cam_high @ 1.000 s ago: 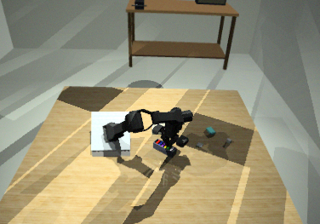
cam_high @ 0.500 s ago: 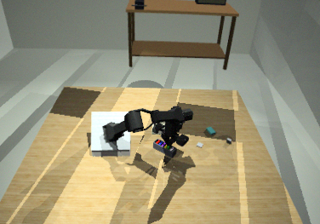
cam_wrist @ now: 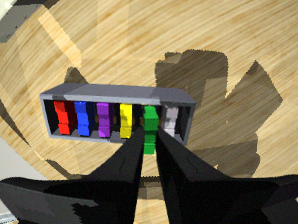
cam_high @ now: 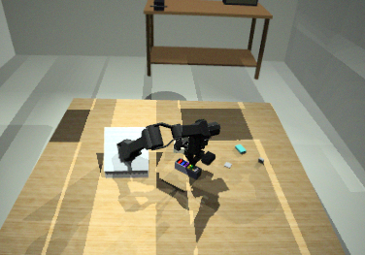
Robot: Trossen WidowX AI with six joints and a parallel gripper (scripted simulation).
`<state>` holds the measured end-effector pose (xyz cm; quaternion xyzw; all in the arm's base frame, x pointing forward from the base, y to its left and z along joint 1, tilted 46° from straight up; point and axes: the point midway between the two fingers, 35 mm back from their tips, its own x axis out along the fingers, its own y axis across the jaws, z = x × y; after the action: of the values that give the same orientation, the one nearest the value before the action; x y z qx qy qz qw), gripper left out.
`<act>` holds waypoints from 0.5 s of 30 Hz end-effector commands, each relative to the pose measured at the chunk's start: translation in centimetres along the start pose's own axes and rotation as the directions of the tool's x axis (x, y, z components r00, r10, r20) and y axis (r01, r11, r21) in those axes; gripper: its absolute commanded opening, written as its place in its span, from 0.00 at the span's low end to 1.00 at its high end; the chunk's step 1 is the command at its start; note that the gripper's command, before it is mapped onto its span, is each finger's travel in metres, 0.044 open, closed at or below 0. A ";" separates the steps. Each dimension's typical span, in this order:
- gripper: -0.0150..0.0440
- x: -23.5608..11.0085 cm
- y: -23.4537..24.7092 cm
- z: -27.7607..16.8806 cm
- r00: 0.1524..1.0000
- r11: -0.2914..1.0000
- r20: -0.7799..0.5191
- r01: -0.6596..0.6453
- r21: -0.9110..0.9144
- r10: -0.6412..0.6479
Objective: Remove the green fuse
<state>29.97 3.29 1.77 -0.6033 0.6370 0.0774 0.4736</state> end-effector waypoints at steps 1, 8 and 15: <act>0.25 -0.3 0.0 0.1 1.000 1.000 0.004 0.000 0.003 0.000; 0.25 -0.6 0.0 0.1 1.000 1.000 0.004 0.000 0.003 0.000; 0.25 -1.0 0.0 0.1 1.000 1.000 0.004 0.000 0.003 0.000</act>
<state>29.83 3.80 2.28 -0.6037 0.6369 0.0775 0.4733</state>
